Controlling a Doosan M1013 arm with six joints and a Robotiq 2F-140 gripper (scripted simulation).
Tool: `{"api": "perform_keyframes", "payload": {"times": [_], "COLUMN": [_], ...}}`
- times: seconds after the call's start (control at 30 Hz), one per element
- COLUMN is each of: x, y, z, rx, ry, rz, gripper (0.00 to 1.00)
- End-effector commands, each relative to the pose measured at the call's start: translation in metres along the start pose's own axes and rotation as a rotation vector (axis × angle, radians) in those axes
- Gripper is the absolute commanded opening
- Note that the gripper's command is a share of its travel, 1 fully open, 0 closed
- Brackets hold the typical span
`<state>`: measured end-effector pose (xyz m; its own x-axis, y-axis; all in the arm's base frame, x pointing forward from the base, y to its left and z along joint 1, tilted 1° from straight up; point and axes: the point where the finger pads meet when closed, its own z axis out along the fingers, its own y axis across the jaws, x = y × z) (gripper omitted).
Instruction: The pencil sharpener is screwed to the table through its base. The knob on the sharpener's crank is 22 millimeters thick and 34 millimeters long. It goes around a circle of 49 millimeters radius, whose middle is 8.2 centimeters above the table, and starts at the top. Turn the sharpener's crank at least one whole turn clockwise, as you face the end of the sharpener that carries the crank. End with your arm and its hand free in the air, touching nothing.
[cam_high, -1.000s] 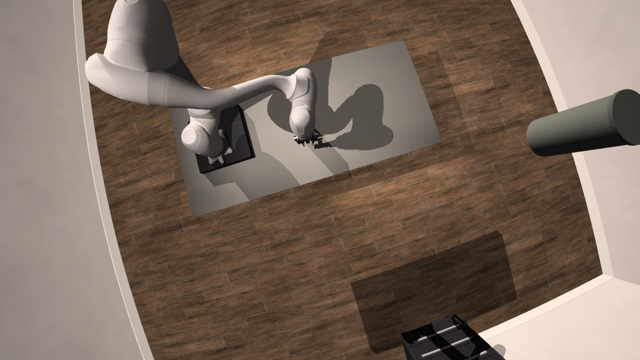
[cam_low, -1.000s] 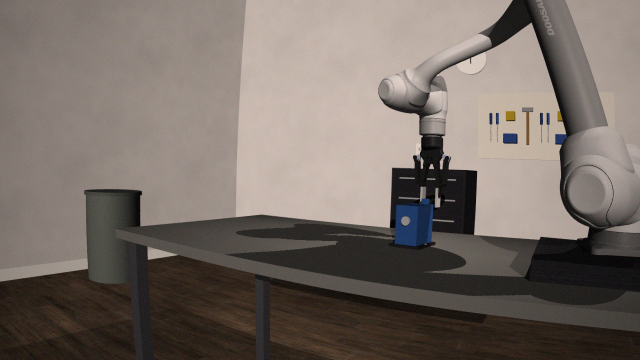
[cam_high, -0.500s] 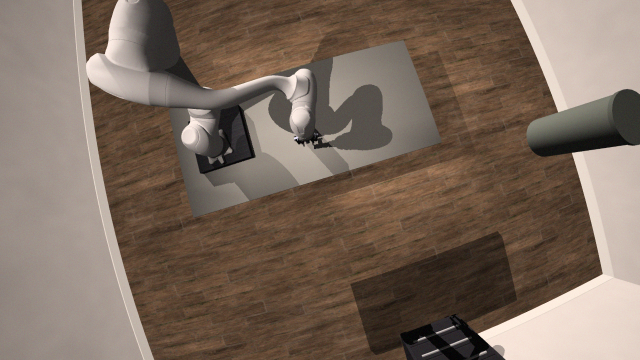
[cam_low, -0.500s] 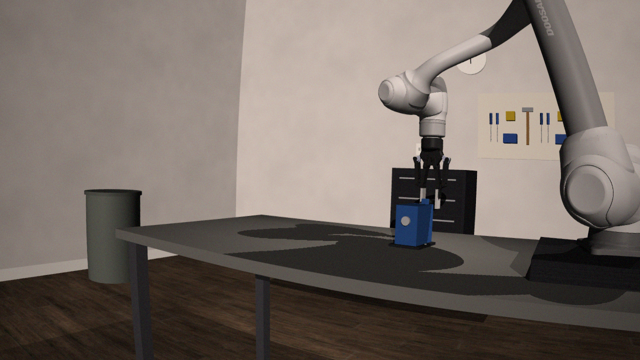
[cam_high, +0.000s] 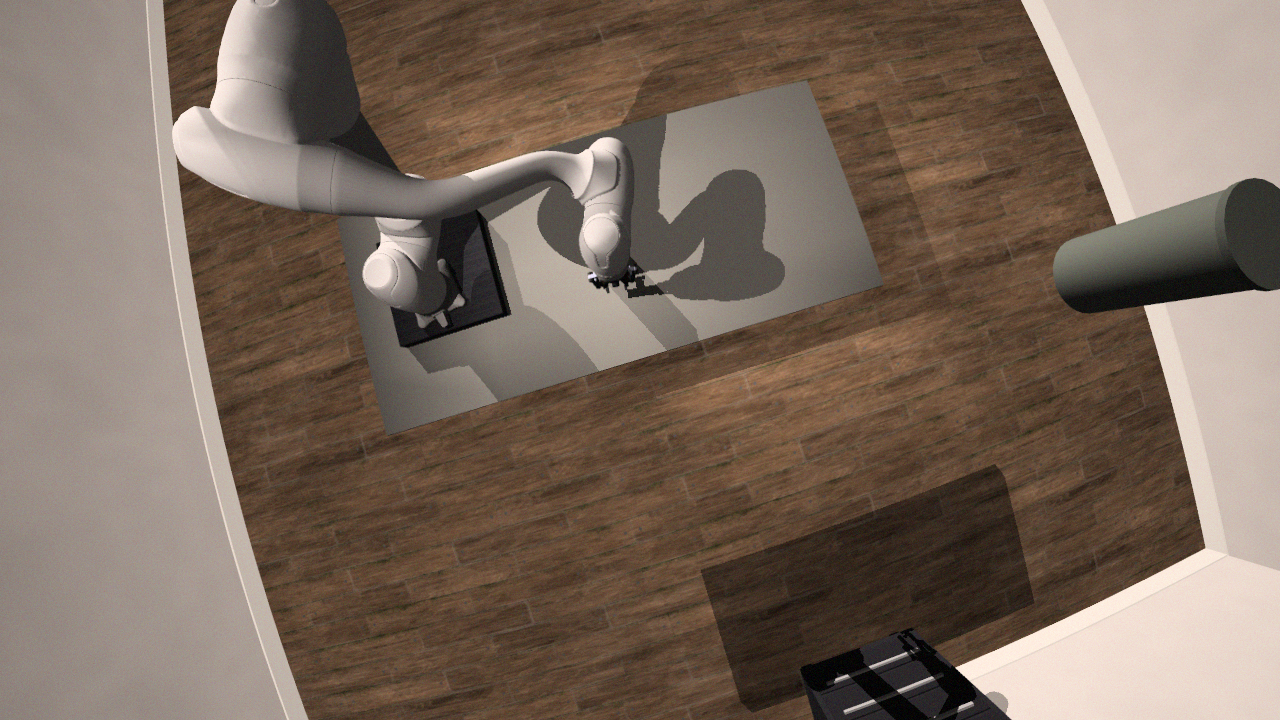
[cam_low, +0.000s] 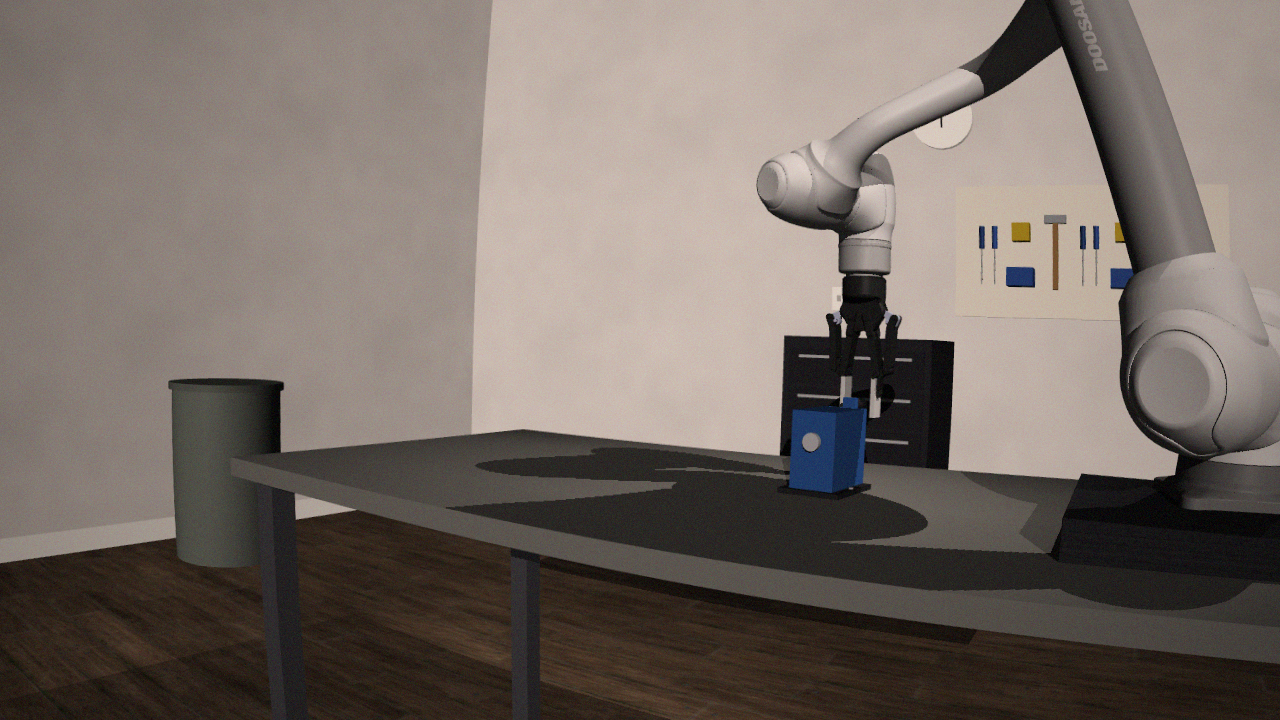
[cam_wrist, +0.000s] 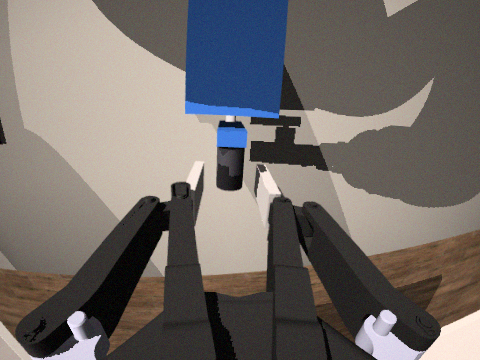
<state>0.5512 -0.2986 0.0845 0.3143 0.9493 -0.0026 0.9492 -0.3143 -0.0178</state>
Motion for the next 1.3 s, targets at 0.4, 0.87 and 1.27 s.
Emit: {"api": "perform_keyframes", "payload": {"times": [0.4, 0.87, 1.27], "x": [-0.0006, -0.0006, -0.0006], "y": [-0.0006, -0.0006, -0.0006], "z": [0.0045, 0.0045, 0.0045], "rx": [0.004, 0.004, 0.004], "ry": [-0.003, -0.003, -0.003], "rz": [-0.012, -0.012, -0.012], "gripper": [0.32, 0.00, 0.00]}}
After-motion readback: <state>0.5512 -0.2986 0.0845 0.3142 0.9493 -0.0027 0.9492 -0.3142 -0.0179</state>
